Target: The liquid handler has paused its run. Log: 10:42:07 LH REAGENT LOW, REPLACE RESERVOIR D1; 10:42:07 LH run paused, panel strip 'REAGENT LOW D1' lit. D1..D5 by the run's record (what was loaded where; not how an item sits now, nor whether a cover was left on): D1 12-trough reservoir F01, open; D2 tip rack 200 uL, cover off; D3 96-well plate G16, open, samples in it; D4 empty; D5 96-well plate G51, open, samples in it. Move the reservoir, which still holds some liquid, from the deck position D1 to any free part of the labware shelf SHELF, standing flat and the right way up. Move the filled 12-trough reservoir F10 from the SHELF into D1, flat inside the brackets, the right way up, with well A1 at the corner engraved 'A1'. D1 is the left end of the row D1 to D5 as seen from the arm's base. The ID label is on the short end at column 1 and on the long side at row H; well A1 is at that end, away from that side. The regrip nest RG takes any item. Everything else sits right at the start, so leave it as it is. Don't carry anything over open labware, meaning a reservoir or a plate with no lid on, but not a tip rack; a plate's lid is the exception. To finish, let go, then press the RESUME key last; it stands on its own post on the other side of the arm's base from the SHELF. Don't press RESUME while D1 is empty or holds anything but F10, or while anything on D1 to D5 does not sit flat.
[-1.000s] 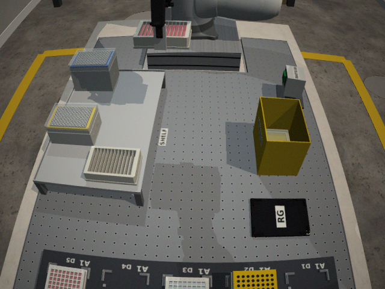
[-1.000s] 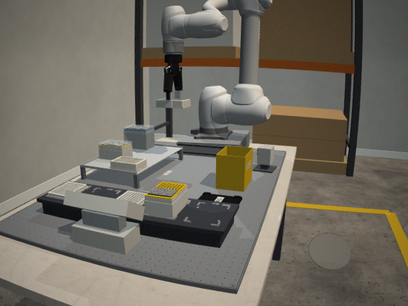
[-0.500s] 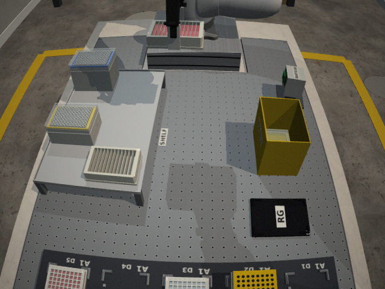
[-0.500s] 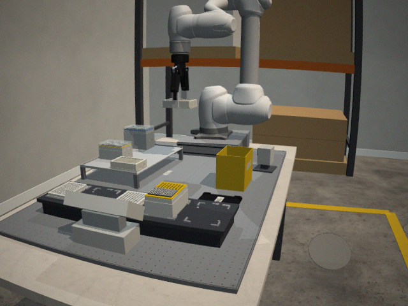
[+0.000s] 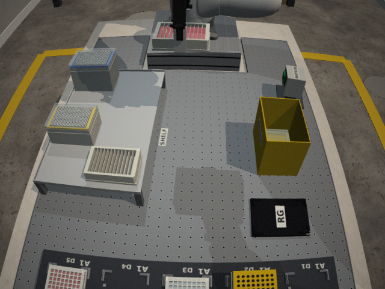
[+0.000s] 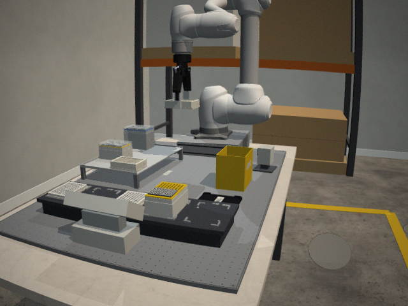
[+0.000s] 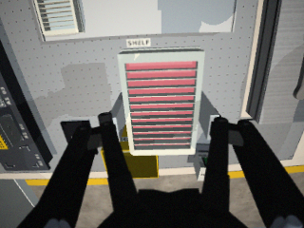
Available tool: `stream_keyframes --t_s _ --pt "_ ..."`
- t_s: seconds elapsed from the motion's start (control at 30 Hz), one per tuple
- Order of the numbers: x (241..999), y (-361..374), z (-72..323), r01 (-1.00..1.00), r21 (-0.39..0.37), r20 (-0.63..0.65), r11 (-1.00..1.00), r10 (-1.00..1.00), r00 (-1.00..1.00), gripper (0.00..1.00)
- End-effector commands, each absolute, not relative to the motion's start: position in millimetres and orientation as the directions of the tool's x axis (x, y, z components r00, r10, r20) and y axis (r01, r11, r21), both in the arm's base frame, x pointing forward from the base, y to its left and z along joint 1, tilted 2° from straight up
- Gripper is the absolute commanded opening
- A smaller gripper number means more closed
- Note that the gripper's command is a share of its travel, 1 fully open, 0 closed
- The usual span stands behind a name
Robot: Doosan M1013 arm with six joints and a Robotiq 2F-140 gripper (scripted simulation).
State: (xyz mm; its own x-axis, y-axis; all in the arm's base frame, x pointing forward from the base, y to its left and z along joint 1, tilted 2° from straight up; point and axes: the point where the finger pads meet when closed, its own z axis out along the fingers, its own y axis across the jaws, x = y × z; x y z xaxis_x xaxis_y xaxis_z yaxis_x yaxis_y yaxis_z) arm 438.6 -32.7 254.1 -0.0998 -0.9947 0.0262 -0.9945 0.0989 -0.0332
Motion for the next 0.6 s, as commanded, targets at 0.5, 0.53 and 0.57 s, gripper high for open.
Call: stream_keyframes --t_s 0.5,0.53,0.57 --pt "477 -34 256 -0.995 -0.034 0.026 0.099 -0.995 -0.1 0.0" --pt "480 -35 256 -0.995 -0.034 0.026 0.099 -0.995 -0.1 0.0" --pt "482 -35 256 -0.995 -0.034 0.026 0.099 -0.995 -0.1 0.0"
